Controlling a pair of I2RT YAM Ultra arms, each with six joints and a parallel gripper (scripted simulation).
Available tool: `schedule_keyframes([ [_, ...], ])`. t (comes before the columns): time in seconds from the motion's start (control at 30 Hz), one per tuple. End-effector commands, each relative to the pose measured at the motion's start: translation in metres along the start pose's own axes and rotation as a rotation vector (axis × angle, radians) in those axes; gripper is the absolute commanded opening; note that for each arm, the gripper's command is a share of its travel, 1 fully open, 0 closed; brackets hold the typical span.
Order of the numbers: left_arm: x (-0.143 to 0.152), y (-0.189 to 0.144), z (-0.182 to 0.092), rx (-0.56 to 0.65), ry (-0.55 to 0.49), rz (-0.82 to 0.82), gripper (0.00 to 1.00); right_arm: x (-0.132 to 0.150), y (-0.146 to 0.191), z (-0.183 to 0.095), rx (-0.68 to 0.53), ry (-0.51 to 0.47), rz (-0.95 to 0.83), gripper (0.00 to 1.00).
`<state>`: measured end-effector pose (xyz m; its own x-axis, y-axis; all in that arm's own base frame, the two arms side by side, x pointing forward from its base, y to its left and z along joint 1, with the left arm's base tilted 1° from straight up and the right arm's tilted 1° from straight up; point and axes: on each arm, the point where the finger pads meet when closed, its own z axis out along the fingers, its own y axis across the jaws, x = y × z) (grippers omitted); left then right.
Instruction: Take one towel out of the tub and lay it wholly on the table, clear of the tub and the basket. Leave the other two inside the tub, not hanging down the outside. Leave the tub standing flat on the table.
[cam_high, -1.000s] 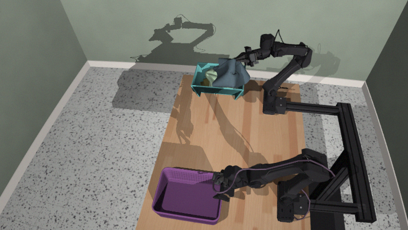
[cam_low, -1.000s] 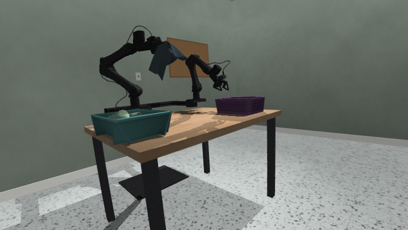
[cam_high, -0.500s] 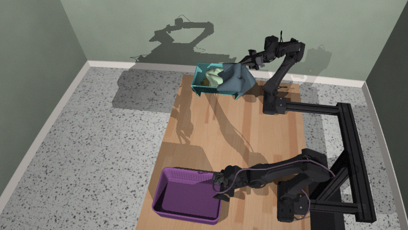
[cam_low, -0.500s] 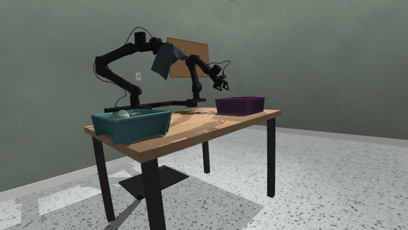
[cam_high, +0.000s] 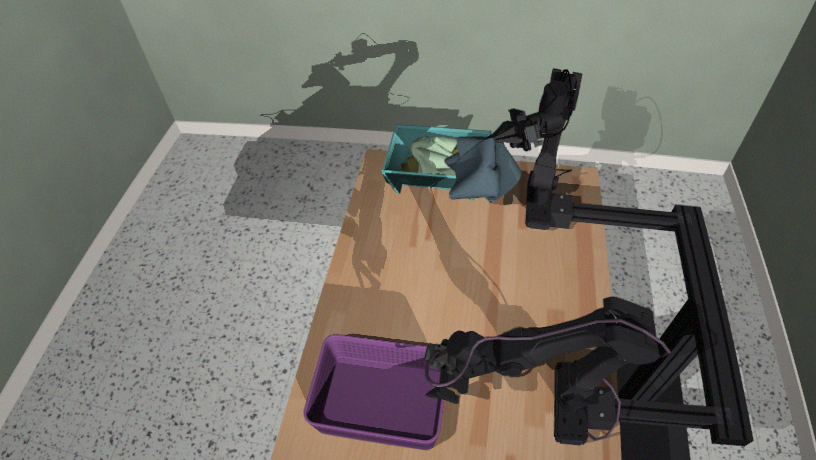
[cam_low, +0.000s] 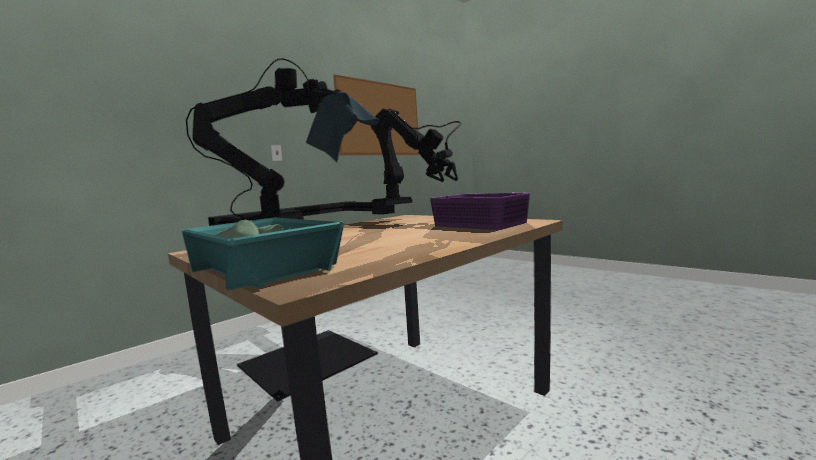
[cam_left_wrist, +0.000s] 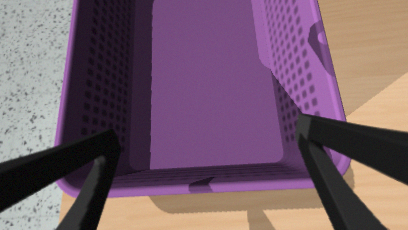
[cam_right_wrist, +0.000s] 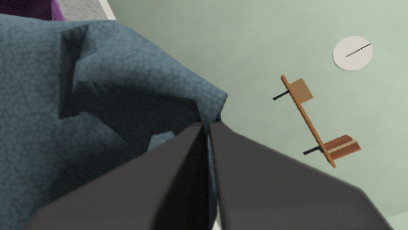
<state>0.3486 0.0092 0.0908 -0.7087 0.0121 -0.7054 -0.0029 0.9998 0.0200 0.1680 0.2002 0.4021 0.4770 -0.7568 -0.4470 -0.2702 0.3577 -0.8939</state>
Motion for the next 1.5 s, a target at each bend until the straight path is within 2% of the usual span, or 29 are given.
schedule_keyframes([
  [0.0,-0.006,-0.001,-0.002,0.002,-0.016,0.002,1.00,-0.007,-0.022,-0.004,0.082,0.043,0.054,0.01],
  [0.3,-0.006,-0.001,-0.002,0.002,-0.016,0.002,1.00,-0.033,-0.007,-0.011,0.078,0.045,0.055,0.01],
  [0.5,-0.006,-0.001,-0.002,0.002,-0.016,0.002,1.00,-0.025,-0.018,-0.016,0.097,0.047,0.087,0.01],
  [1.47,-0.006,-0.001,-0.002,0.002,-0.016,0.002,1.00,-0.027,-0.015,-0.015,0.091,0.044,0.084,0.01],
])
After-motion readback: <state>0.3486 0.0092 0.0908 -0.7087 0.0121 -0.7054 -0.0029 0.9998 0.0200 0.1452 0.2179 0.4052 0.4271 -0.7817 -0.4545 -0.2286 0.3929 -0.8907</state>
